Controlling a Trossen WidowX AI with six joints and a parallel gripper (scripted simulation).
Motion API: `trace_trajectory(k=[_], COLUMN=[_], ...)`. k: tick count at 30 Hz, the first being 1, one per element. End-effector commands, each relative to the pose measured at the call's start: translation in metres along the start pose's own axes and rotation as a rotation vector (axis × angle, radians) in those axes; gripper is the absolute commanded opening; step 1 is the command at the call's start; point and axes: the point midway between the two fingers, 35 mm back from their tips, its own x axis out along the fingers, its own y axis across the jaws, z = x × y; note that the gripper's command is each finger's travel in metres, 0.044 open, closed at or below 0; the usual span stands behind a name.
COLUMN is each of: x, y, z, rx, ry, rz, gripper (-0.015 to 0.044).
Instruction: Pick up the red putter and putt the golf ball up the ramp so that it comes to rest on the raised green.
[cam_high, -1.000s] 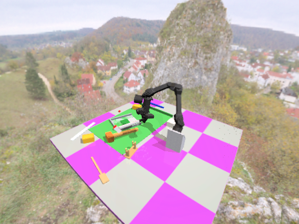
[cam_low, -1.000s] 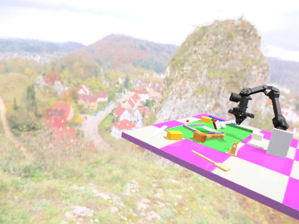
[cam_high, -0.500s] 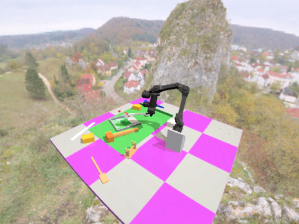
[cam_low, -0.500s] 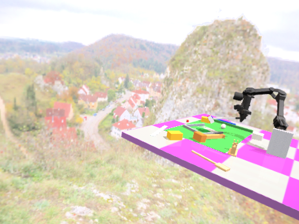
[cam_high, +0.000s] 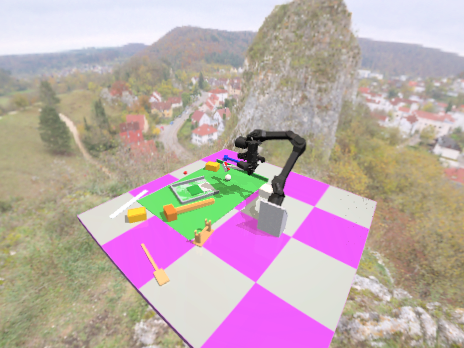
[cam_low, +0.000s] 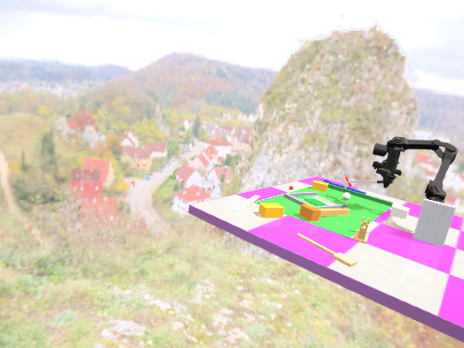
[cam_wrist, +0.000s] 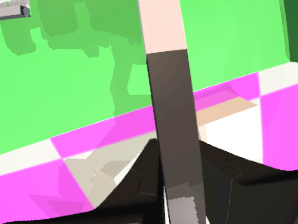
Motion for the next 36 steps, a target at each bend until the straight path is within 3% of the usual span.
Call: trace_trajectory(k=[1, 11, 21, 36], x=[-0.004, -0.002, 0.033, 0.052], y=[-0.025, -0.024, -0.026, -0.027], z=[-0.006, -0.006, -0.006, -0.005], rx=[0.156, 0.156, 0.157, 0.157], ry=[-0.01, -0.01, -0.011, -0.012], rz=[-0.032, -0.032, -0.033, -0.033], gripper=[0.0, 0.0, 0.0, 0.0])
